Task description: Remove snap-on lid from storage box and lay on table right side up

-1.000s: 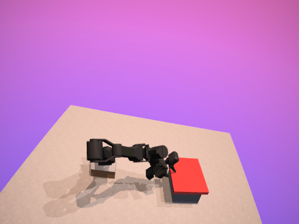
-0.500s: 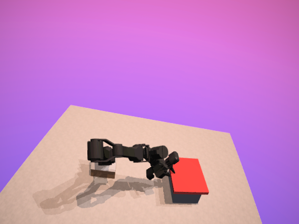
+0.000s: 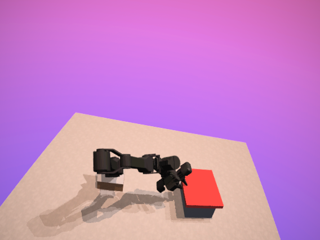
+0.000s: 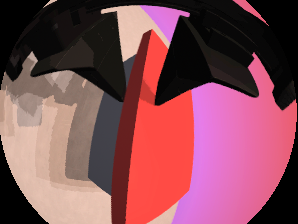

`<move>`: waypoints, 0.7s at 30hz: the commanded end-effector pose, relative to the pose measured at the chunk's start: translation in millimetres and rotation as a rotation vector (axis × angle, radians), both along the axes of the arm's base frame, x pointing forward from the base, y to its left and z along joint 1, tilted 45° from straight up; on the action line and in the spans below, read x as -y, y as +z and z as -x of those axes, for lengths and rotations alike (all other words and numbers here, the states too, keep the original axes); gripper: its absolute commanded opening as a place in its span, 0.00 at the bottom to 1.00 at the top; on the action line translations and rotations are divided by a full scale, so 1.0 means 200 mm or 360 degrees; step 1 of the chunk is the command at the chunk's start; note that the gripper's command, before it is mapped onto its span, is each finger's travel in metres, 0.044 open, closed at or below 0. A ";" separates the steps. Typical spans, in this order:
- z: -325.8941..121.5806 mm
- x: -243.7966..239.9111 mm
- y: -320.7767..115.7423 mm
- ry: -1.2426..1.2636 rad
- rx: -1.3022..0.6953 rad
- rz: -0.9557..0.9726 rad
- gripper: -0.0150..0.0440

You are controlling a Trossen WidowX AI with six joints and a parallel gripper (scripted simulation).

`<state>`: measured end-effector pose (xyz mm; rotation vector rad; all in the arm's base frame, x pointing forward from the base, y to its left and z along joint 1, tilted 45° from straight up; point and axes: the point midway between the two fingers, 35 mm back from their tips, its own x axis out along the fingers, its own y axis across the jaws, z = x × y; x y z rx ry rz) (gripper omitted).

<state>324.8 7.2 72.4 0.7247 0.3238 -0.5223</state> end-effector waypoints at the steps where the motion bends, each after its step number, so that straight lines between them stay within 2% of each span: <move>1: 0.00 -0.01 0.01 -0.0001 0.0004 -0.0005 0.25; 21: 0.01 -0.02 0.02 -0.0001 0.0004 -0.0005 0.25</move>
